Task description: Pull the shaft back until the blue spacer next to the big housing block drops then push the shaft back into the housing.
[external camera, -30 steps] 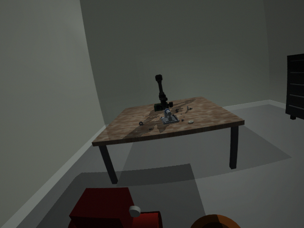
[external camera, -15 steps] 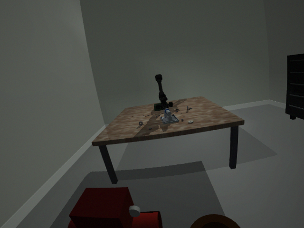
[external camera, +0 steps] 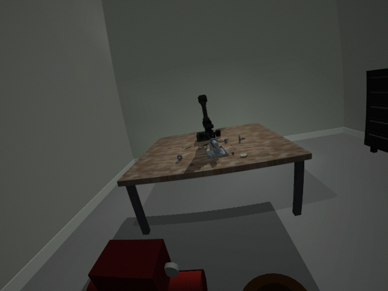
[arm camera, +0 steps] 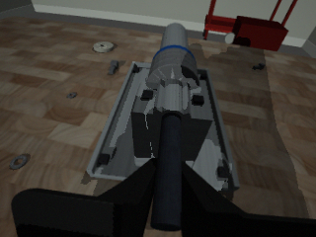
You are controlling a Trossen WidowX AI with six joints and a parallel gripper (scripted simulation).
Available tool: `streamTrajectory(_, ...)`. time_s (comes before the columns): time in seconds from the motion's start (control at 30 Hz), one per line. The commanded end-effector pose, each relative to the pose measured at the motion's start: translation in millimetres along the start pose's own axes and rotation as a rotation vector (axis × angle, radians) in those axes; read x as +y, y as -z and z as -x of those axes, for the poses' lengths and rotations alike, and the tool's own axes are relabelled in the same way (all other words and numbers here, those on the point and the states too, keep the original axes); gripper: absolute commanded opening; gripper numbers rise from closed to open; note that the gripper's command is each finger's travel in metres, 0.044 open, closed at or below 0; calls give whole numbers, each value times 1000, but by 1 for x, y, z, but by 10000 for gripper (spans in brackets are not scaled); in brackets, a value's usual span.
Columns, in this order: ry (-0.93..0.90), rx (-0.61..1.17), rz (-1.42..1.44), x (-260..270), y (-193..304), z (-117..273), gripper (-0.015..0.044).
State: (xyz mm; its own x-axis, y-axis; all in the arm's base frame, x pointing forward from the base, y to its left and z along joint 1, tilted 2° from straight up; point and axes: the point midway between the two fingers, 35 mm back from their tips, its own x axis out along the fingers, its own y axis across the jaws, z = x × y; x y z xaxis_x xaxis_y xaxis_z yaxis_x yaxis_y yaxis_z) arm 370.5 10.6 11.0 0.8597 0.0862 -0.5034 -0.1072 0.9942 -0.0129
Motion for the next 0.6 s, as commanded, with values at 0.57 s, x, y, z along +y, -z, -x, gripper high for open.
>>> streamTrajectory(0.57, -3, 1, 2, 0, 2, 3, 0)
